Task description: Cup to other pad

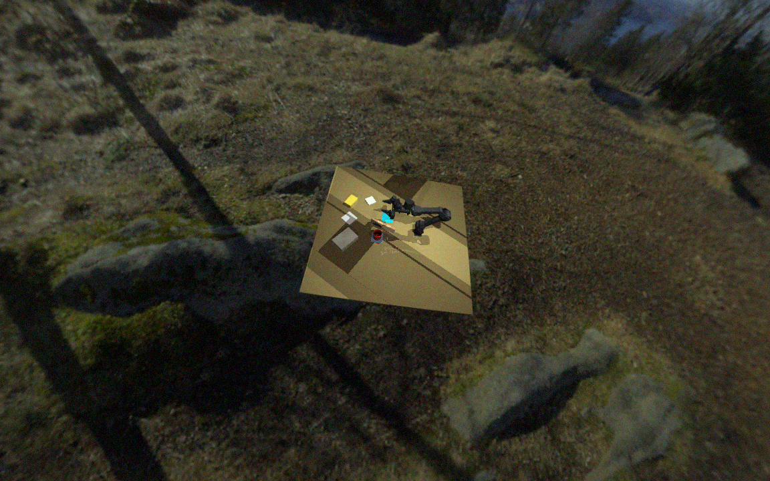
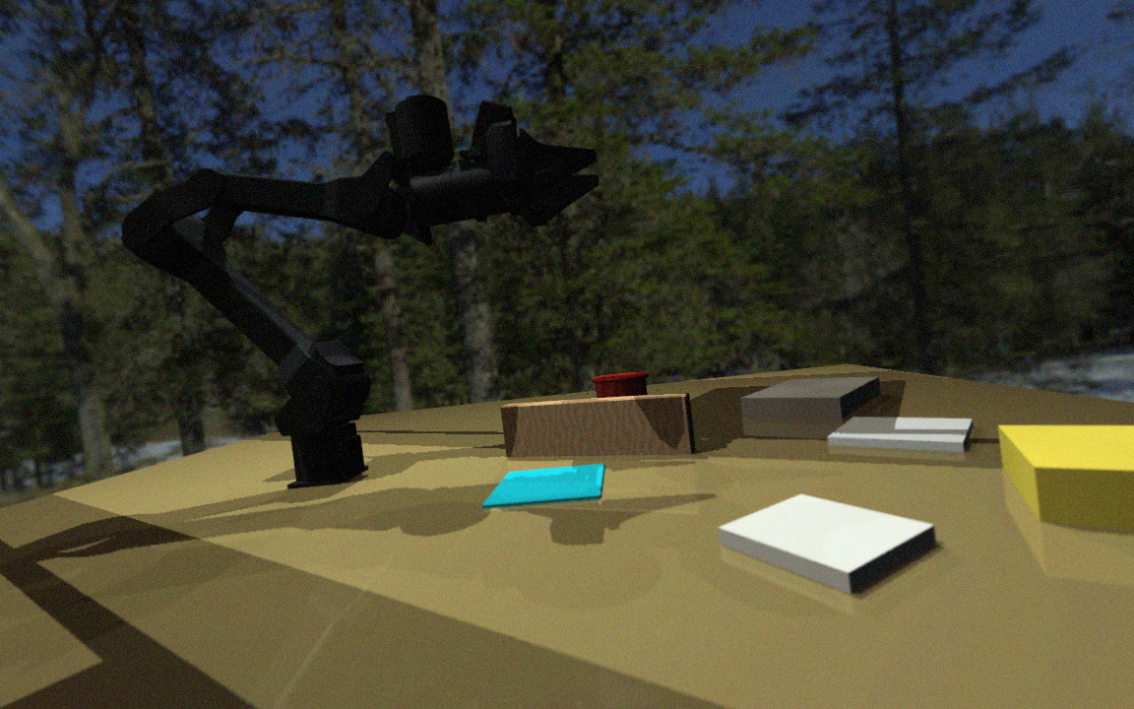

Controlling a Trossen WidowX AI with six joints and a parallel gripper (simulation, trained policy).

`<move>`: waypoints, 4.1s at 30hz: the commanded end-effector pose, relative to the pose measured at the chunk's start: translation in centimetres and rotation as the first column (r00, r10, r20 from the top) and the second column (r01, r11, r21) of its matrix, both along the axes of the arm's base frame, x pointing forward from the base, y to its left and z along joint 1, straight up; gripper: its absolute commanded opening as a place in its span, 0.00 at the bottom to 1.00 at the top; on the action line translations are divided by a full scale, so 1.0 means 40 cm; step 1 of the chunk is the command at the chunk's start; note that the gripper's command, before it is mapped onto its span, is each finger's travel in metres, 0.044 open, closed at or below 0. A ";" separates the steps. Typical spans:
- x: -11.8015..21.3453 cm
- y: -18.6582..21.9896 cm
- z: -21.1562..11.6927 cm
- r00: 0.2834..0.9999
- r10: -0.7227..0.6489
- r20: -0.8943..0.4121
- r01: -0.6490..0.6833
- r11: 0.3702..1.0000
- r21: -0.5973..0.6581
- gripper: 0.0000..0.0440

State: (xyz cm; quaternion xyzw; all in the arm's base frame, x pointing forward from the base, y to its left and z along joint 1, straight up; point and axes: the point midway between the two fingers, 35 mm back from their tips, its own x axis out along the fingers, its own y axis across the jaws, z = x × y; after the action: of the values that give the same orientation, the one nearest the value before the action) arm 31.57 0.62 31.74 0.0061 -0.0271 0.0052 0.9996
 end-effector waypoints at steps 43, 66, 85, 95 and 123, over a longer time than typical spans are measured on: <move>0.100 0.157 0.001 0.899 0.189 -0.395 -0.071 0.953 0.294 0.23; 0.121 0.232 -0.041 0.727 0.232 -0.646 0.130 0.878 0.461 0.27; 0.115 0.268 -0.118 0.520 0.200 -0.830 0.384 0.813 0.437 0.26; 0.104 0.266 -0.177 0.388 0.154 -0.909 0.502 0.791 0.349 0.30; 0.052 0.234 -0.391 -0.016 -0.018 -1.000 0.664 0.747 -0.024 0.41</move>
State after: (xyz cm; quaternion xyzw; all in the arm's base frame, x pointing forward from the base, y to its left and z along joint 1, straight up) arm 33.82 10.17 16.83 0.2497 0.6384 -0.2543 0.6823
